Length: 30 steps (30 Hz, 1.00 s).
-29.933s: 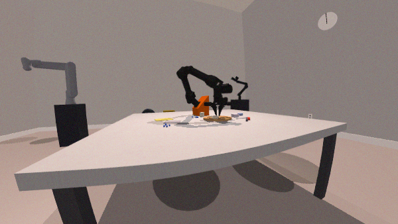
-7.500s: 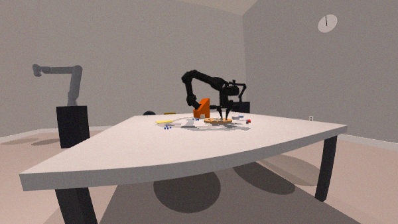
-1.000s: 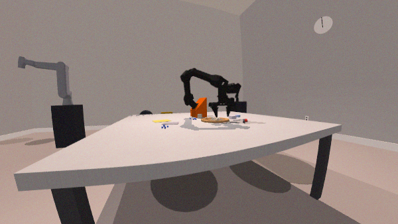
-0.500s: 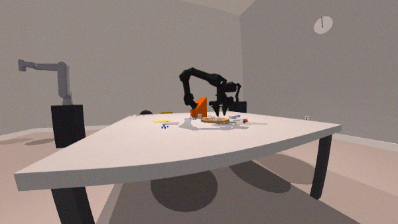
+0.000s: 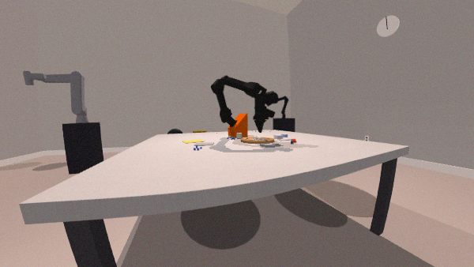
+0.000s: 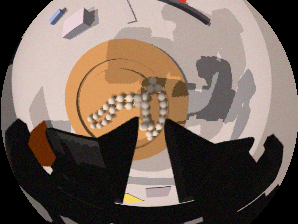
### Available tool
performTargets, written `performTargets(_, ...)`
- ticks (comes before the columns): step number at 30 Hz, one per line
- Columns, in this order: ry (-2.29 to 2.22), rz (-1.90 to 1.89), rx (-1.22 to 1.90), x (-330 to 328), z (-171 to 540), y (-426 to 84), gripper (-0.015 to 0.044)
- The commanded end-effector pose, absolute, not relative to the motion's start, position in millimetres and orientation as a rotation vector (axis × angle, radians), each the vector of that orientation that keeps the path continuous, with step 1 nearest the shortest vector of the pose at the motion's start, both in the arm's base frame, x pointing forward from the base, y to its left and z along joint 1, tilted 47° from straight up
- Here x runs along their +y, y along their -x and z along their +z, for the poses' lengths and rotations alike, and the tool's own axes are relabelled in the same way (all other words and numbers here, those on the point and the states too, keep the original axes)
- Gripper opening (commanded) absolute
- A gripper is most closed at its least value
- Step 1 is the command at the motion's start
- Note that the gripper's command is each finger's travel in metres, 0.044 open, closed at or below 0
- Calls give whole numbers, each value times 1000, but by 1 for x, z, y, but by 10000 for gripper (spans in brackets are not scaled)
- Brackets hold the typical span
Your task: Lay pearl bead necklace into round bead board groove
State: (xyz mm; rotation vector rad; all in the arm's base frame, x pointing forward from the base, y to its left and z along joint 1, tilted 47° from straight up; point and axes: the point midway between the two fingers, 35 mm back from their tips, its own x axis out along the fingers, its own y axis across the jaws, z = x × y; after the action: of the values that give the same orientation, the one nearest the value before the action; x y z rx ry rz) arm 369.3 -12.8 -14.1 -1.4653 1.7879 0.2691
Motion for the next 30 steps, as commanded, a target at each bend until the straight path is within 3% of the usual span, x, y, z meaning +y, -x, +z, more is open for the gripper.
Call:
performTargets(1,1548,398,1811,-14,-13,-363,120)
performTargets(30,1549,395,1808,-34,-32,-363,120)
